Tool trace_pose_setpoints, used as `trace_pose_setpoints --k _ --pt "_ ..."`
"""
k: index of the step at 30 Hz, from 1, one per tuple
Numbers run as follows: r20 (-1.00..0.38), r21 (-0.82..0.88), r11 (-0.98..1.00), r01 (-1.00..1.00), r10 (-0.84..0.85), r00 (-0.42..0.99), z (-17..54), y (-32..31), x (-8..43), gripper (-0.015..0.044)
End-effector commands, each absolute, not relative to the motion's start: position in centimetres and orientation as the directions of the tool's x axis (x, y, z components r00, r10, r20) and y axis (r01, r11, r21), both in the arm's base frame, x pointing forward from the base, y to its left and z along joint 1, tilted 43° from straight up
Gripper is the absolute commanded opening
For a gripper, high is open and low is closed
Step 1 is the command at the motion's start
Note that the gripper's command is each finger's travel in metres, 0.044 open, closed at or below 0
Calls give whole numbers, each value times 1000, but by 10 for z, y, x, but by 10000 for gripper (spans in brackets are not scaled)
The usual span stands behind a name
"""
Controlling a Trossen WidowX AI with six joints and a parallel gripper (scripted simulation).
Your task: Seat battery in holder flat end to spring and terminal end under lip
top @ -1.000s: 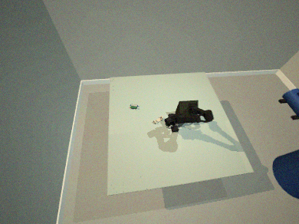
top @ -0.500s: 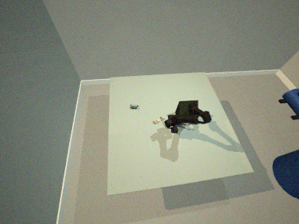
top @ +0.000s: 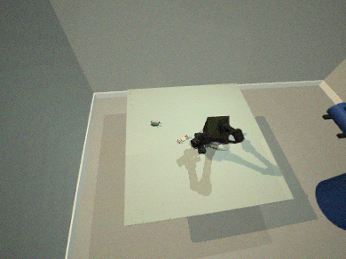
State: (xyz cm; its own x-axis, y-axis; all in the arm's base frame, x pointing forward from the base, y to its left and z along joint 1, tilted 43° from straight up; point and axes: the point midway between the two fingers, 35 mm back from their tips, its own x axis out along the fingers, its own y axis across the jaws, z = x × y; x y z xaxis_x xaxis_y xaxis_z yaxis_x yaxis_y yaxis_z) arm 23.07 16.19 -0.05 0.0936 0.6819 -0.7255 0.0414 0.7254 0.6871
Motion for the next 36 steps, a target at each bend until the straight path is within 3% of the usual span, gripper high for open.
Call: trace_pose_setpoints --k 1,16,36 --pt "-725 687 725 45 682 93 -1 162 231 76" --pt "-728 684 729 32 679 95 35 126 230 76" --pt "-747 589 730 -346 655 111 5 45 330 76"
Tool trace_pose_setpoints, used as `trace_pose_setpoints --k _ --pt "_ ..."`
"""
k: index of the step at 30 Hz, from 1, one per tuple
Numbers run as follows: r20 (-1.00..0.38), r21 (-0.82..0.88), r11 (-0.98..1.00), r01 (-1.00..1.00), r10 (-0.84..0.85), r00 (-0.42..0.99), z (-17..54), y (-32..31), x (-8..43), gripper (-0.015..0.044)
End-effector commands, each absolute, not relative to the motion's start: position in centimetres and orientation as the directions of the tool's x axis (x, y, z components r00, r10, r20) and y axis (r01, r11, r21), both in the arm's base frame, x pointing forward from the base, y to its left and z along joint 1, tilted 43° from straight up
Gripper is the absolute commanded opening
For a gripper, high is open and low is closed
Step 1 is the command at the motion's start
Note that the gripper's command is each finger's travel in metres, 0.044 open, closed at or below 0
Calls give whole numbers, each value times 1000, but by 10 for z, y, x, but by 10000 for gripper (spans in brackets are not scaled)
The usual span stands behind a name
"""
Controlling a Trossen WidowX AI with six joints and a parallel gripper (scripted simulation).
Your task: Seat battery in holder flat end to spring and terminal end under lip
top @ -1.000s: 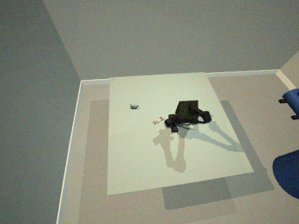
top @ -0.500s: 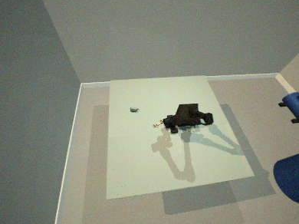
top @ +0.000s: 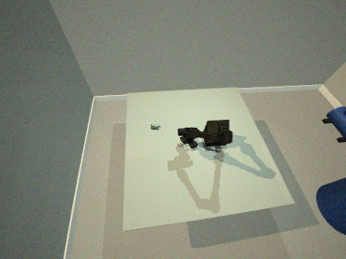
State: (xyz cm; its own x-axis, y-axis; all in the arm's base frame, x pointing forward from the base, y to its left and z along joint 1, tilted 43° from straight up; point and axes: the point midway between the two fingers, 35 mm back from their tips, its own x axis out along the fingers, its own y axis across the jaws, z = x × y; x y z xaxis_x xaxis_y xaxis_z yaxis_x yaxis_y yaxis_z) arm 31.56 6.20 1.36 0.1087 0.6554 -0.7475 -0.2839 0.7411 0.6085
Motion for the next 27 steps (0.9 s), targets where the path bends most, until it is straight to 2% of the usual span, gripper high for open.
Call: trace_pose_setpoints --k 1,9,21,27 --pt "-747 582 727 -365 655 113 2 40 334 76" --pt "-749 564 717 -409 653 112 -5 28 342 76" --pt "-809 566 714 -412 577 -111 -33 53 339 76" --pt "-810 568 712 -413 573 -125 -34 55 338 76"
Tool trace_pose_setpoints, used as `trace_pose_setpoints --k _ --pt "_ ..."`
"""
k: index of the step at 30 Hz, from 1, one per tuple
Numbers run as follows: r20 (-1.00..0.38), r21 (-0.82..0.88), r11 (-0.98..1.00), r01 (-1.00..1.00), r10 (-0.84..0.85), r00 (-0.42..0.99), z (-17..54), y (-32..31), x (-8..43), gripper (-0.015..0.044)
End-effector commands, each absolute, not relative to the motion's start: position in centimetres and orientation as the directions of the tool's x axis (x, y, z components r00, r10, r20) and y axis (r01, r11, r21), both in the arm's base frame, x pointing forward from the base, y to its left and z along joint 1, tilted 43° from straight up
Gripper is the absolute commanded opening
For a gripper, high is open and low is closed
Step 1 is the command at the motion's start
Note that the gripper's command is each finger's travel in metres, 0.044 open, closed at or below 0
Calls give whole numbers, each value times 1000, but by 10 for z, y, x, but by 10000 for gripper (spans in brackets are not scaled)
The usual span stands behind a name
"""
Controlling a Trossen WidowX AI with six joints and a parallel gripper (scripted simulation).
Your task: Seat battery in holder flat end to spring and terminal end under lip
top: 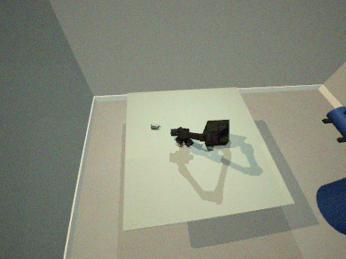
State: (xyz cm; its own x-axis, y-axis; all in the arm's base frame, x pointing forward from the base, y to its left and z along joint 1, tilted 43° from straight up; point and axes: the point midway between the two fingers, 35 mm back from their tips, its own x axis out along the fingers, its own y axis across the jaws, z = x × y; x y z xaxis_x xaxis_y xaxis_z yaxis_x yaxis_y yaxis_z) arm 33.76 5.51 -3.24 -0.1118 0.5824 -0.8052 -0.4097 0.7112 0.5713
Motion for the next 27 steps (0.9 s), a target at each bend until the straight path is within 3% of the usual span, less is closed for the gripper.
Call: trace_pose_setpoints --k 1,27 --pt "-810 568 712 -413 572 -128 -35 55 339 76" --pt "-822 569 710 -415 503 -266 -40 63 346 76"
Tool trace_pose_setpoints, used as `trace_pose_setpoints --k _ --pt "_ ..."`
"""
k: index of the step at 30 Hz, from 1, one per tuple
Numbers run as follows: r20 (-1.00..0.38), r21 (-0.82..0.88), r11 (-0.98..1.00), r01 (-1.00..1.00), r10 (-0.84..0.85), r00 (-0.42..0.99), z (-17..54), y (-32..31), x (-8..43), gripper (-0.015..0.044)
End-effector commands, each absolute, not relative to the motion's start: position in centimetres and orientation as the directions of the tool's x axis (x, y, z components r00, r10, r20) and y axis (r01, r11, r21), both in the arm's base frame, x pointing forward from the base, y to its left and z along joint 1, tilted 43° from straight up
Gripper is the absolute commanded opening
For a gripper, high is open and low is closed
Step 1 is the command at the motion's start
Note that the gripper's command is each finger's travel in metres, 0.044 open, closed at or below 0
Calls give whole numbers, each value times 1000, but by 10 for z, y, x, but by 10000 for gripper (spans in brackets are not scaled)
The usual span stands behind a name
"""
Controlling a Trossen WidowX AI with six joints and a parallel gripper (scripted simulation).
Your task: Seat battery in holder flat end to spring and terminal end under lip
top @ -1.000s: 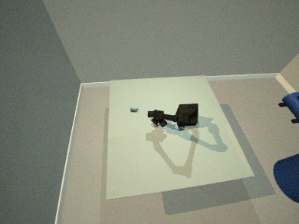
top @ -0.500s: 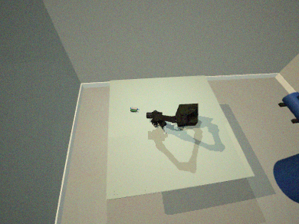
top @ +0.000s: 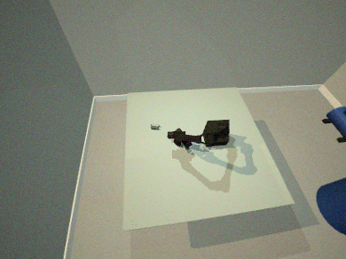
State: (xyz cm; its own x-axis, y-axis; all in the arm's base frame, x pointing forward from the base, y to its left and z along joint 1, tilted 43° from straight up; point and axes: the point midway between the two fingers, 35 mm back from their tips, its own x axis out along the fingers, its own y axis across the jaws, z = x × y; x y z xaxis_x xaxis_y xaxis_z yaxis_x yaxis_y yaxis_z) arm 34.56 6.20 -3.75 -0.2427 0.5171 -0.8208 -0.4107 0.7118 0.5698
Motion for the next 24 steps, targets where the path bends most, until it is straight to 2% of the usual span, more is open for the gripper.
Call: trace_pose_setpoints --k 1,24 --pt "-822 569 710 -415 500 -271 -40 63 346 76" --pt "-821 568 708 -420 450 -351 -42 70 352 76"
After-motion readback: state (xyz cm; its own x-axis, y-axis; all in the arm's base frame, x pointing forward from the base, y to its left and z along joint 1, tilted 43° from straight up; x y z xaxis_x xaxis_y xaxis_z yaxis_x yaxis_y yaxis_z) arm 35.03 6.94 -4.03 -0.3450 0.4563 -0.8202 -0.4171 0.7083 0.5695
